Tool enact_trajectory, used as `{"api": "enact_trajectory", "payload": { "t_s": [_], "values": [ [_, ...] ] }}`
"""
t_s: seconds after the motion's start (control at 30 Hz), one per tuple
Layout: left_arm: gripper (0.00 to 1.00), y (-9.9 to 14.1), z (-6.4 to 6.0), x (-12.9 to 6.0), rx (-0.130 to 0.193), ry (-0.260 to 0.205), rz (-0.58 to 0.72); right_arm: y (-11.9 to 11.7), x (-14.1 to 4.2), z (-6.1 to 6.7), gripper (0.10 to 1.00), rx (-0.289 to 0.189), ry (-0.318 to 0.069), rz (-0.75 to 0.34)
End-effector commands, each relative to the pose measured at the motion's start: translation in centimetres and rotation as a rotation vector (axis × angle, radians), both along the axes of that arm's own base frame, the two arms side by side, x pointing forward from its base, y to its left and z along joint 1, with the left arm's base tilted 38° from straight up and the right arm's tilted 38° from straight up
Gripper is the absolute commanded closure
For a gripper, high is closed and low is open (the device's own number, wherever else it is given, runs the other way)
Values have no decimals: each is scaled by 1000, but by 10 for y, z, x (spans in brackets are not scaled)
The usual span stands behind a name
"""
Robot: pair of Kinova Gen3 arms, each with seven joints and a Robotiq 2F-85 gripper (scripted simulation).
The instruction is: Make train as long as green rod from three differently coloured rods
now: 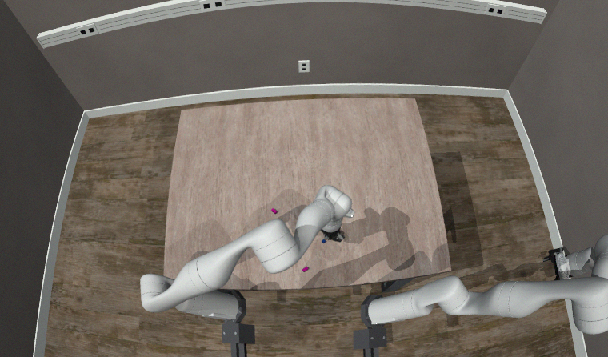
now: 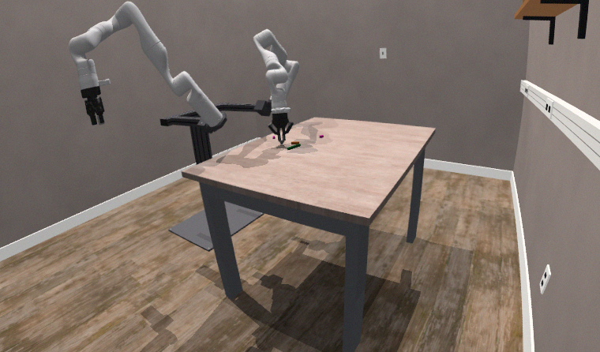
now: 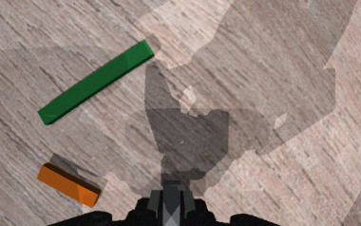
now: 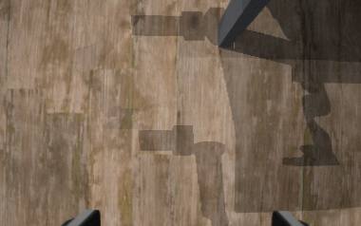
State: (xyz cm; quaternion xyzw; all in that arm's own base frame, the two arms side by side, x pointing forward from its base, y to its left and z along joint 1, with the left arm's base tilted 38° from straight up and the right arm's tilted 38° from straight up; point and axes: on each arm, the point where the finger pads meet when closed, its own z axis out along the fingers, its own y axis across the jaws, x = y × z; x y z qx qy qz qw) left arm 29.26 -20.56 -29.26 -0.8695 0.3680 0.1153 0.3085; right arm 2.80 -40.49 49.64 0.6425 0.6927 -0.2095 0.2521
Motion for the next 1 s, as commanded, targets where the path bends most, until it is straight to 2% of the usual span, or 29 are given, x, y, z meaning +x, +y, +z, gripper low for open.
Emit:
{"api": "enact_trajectory", "payload": {
  "t_s": [0.0, 0.97],
  "values": [
    [861, -1, 1, 0, -2, -1, -1, 0, 0, 1, 99, -1, -1, 0],
    [861, 5, -8, 1, -2, -1, -1, 0, 0, 1, 99, -1, -1, 0]
  ]
}}
